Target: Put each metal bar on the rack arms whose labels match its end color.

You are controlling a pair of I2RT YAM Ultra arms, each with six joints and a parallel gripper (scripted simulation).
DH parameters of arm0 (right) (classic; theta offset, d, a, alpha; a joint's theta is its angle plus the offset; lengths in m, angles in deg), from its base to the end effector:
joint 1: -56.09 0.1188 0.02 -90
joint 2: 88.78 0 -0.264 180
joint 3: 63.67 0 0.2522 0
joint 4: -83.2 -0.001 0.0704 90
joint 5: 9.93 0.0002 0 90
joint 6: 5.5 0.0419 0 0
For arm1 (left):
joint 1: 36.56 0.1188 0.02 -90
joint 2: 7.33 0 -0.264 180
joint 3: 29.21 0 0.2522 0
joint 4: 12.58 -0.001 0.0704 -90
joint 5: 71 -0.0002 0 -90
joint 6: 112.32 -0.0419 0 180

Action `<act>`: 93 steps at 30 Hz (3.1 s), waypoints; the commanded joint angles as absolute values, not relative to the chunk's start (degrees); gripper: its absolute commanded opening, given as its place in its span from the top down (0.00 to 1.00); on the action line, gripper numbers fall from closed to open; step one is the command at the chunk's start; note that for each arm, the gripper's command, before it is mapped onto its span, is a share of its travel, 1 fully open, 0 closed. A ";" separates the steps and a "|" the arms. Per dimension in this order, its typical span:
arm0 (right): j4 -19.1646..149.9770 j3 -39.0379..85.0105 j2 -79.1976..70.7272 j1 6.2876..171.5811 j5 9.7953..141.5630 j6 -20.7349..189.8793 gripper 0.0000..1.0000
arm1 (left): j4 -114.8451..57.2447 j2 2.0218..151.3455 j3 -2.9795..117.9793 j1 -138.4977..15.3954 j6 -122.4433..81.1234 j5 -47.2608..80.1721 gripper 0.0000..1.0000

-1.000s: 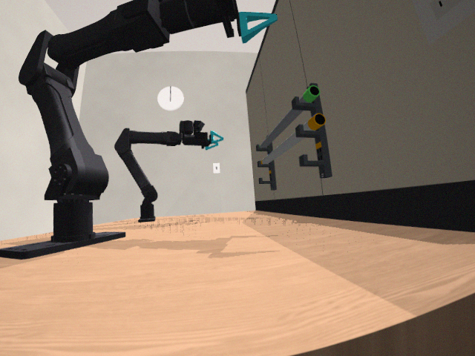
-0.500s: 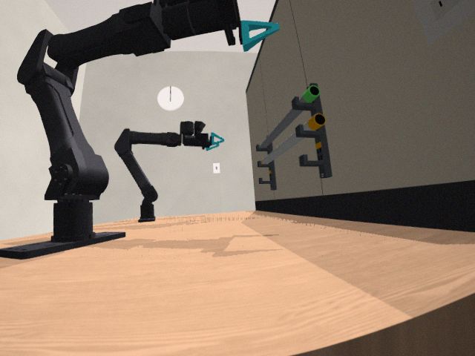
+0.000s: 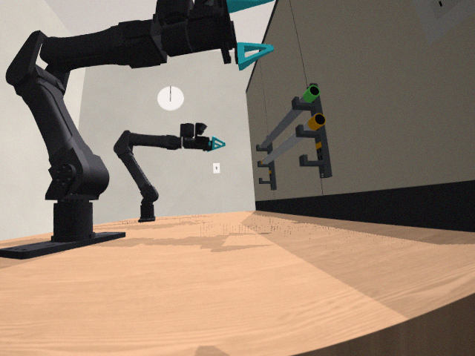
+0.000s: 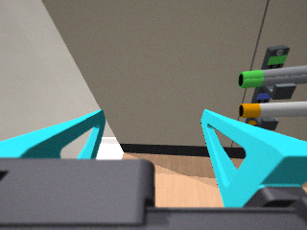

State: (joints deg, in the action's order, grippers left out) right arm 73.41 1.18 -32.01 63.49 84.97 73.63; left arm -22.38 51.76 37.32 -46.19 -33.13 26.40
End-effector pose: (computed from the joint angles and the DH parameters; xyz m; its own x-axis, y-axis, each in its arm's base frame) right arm 0.2355 0.0280 0.3715 -0.0208 -0.1922 -0.9811 -0.0485 0.9804 -0.1910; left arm 0.2439 -0.0349 0.3732 -0.0326 0.1942 -0.9804 0.0459 0.9802 0.1926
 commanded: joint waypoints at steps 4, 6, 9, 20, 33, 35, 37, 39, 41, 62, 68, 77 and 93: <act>76.59 -1.64 -34.79 66.83 87.75 67.49 0.00 | -18.51 49.80 34.67 -50.12 -39.34 30.17 0.00; 77.20 -2.50 -35.21 67.80 88.43 65.98 0.00 | -17.77 49.71 33.97 -51.27 -40.85 31.10 0.00; 78.09 -3.76 -35.80 69.26 89.45 63.71 0.00 | -16.65 49.63 32.94 -52.98 -43.12 32.48 0.00; 80.85 -7.40 -37.34 73.73 92.49 56.53 0.00 | -13.09 49.76 30.05 -58.04 -50.30 36.47 0.00; 84.09 -11.39 -38.69 79.38 96.30 47.59 0.00 | -8.60 50.66 27.00 -64.03 -59.25 41.05 0.00; 84.62 -12.05 -38.87 80.41 96.95 45.96 0.00 | -7.83 50.91 26.52 -65.07 -60.88 41.80 0.00; 85.16 -12.69 -39.03 81.44 97.63 44.33 0.00 | -7.05 51.18 26.07 -66.10 -62.52 42.55 0.00; 85.69 -13.32 -39.17 82.49 98.31 42.69 0.00 | -6.27 51.48 25.63 -67.13 -64.15 43.30 0.00; 86.23 -13.93 -39.29 83.53 99.01 41.06 0.00 | -5.48 51.80 25.20 -68.14 -65.78 44.03 0.00; 91.03 -18.71 -39.25 93.07 105.36 26.44 0.00 | 1.65 56.03 22.36 -76.68 -80.31 50.15 0.00; 92.46 -19.84 -38.87 95.76 107.21 22.45 0.00 | 3.68 57.59 21.86 -78.89 -84.25 51.73 0.00; 94.68 -21.48 -37.83 100.50 110.42 15.54 0.00 | 6.80 60.64 21.42 -82.61 -91.08 54.31 0.00; 98.37 -23.36 -34.97 107.67 115.49 5.50 0.00 | 11.29 66.13 21.61 -87.94 -101.09 58.05 0.00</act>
